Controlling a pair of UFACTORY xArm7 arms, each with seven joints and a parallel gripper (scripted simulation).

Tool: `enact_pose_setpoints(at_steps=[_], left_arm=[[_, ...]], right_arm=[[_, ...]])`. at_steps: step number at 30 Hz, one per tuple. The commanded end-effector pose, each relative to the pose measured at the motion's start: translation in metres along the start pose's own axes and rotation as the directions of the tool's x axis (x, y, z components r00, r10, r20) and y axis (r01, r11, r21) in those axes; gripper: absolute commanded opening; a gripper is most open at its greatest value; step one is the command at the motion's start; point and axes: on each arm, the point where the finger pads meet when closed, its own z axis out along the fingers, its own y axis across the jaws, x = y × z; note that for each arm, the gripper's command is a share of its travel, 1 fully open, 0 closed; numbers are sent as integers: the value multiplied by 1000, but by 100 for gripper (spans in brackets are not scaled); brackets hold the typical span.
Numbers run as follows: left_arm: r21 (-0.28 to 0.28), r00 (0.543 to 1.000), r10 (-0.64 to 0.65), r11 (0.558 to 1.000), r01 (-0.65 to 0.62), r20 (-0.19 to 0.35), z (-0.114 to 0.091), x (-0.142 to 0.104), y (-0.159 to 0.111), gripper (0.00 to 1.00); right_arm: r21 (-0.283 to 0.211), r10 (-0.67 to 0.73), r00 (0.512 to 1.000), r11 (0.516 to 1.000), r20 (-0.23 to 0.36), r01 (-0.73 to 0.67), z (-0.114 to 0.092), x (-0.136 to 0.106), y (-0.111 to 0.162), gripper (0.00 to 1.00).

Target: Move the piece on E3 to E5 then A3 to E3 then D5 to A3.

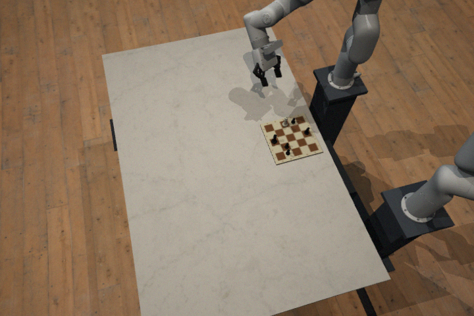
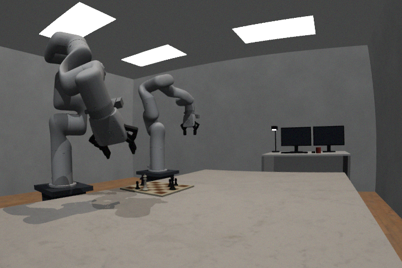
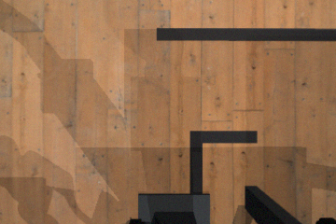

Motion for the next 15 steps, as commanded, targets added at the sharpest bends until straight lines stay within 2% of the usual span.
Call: enact_pose_setpoints(at_steps=[1,2,8,11,12,15], left_arm=[[-1,1000,0,1000,0,-4,-2,1,0,100],[-1,1000,0,1000,0,-4,-2,1,0,100],[-1,1000,0,1000,0,-4,-2,1,0,100],[-1,1000,0,1000,0,-4,-2,1,0,100],[-1,1000,0,1000,0,-4,-2,1,0,100],[-1,1000,0,1000,0,-4,-2,1,0,100]], right_arm=[[54,-120,992,992,34,118,13,16,8,100],[82,-176,983,982,45,172,19,24,10,100],[154,-319,946,939,63,306,35,42,15,100],[154,-319,946,939,63,306,35,42,15,100],[204,-414,908,897,68,393,45,55,17,100],[231,-463,884,869,68,437,51,61,18,100]])
